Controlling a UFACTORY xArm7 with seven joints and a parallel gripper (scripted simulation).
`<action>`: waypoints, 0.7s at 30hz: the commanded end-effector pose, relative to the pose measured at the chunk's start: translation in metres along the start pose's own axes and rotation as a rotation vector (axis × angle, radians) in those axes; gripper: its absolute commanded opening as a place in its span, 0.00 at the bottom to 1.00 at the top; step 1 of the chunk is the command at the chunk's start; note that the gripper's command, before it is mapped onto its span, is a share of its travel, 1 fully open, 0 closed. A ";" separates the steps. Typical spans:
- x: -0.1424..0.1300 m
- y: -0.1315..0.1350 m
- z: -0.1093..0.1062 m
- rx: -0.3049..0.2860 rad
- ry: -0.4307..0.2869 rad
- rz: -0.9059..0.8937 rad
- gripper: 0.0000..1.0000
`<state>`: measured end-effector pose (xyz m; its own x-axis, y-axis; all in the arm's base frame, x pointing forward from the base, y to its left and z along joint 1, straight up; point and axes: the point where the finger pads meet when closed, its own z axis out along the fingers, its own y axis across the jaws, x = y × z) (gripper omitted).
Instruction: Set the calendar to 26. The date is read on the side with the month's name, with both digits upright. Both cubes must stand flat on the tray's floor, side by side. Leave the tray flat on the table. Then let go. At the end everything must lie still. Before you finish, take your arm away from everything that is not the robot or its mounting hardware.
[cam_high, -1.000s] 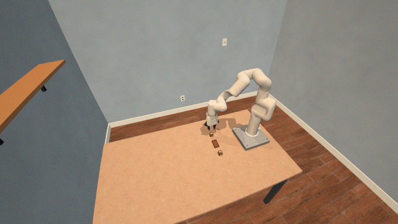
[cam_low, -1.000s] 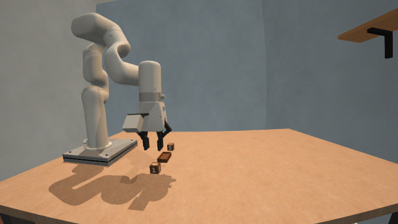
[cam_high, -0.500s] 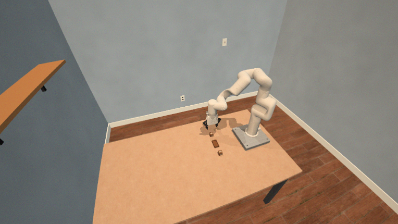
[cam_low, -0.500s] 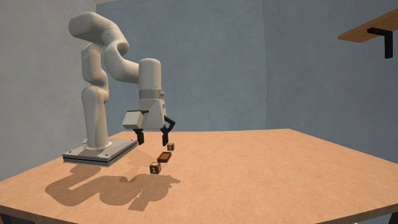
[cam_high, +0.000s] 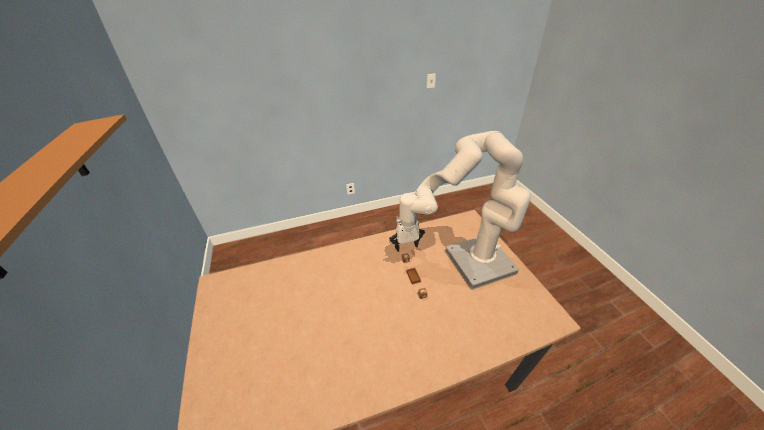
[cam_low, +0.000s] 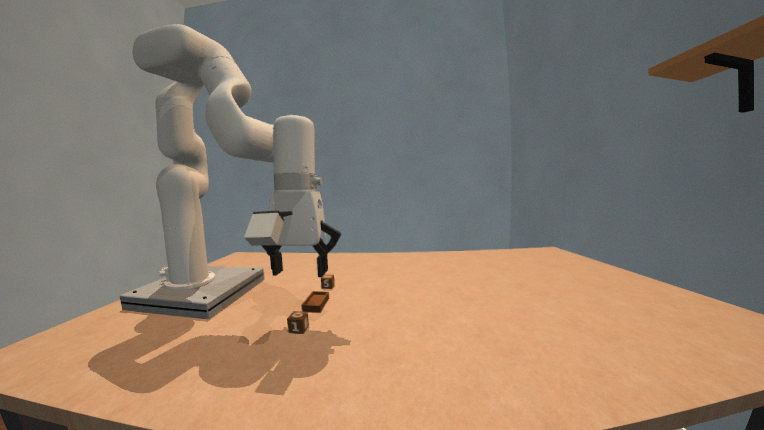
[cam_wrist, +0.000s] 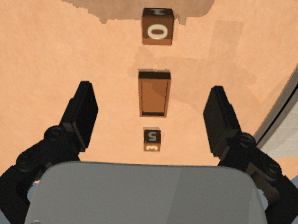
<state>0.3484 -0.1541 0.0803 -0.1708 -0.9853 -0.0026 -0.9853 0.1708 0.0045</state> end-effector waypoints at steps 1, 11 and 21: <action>-0.046 -0.010 0.001 0.004 0.004 -0.004 1.00; -0.165 -0.004 0.007 0.004 0.003 0.003 1.00; -0.203 0.007 0.009 0.003 0.003 0.005 0.49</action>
<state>0.3734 0.0407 0.0714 -0.1704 -0.9854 -0.0041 -0.9854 0.1704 0.0073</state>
